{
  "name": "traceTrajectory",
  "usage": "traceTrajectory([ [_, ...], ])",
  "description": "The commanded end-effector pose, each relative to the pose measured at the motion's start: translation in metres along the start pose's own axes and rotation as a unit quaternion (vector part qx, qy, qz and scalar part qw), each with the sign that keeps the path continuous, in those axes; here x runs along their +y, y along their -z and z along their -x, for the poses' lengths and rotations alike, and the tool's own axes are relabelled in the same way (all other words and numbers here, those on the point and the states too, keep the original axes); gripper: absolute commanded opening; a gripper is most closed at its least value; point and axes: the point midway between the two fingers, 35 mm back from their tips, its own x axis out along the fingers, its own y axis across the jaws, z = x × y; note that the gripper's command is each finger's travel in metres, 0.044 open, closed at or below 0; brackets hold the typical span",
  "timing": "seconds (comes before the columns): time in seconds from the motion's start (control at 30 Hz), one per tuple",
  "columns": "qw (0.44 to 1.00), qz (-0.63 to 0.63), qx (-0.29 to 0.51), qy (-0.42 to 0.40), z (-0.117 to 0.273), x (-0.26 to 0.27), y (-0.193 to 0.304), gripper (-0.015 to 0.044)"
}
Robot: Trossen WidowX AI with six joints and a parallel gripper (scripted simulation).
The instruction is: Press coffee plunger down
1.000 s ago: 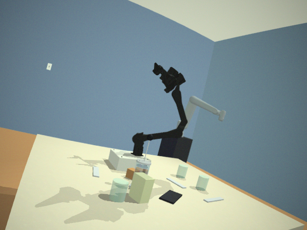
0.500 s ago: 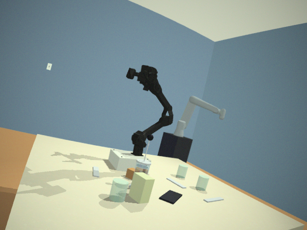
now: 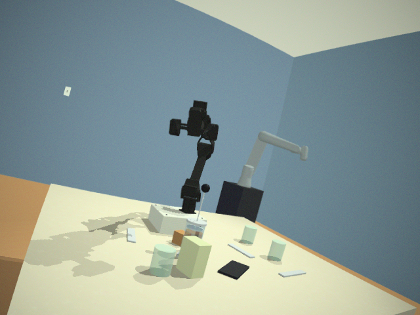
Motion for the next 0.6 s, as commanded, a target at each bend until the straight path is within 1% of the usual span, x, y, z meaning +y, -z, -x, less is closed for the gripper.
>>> traceTrajectory([
  [0.0,0.997,0.029,0.062,-0.028,-0.025,0.034,0.037,0.0440],
  [0.13,0.989,0.072,0.118,-0.057,-0.040,0.074,0.075,0.0440],
  [0.2,0.987,0.081,0.126,-0.062,-0.040,0.081,0.081,0.0440],
  [0.33,0.986,0.082,0.127,-0.064,-0.043,0.081,0.091,0.0440],
  [0.57,0.986,0.083,0.128,-0.066,-0.055,0.077,0.140,0.0440],
])
